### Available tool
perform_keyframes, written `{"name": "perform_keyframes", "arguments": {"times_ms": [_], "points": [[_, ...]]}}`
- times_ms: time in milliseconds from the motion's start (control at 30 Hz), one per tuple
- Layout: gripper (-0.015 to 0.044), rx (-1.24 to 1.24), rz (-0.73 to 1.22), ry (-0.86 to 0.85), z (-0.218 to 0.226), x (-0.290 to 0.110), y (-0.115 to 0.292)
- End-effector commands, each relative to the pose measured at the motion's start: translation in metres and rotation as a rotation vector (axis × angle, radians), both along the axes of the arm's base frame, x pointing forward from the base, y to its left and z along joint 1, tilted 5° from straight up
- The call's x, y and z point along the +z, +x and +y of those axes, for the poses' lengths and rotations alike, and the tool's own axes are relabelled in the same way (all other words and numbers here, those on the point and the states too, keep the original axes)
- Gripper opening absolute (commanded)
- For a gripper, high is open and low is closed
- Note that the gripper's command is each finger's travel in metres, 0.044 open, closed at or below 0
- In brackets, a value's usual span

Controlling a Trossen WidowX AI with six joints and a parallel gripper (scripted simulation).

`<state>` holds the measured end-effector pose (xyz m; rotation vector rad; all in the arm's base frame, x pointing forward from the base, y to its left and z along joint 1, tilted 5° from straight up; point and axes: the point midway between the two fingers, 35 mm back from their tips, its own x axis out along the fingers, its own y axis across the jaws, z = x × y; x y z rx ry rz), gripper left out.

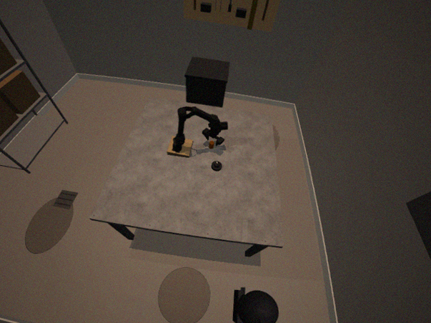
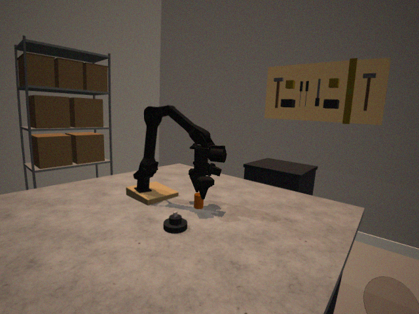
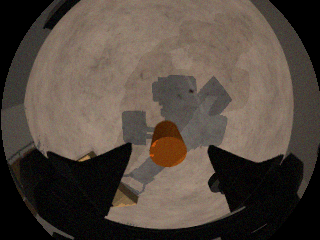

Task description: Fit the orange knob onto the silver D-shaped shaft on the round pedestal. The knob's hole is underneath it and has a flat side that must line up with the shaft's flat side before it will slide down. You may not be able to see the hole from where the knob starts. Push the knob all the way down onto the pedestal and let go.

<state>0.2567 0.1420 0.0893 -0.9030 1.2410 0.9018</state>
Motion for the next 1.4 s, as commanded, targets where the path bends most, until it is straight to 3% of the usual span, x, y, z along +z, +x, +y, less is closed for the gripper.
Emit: {"name": "perform_keyframes", "arguments": {"times_ms": [0,833,1167,1367], "points": [[0.0440,-0.003,0.009,-0.003,0.000,-0.010,-0.001],[0.0440,-0.003,0.009,-0.003,0.001,-0.047,0.000],[0.0177,-0.003,0.009,-0.003,0.001,-0.047,0.000],[0.0138,-0.003,0.009,-0.003,0.001,-0.047,0.000]]}}
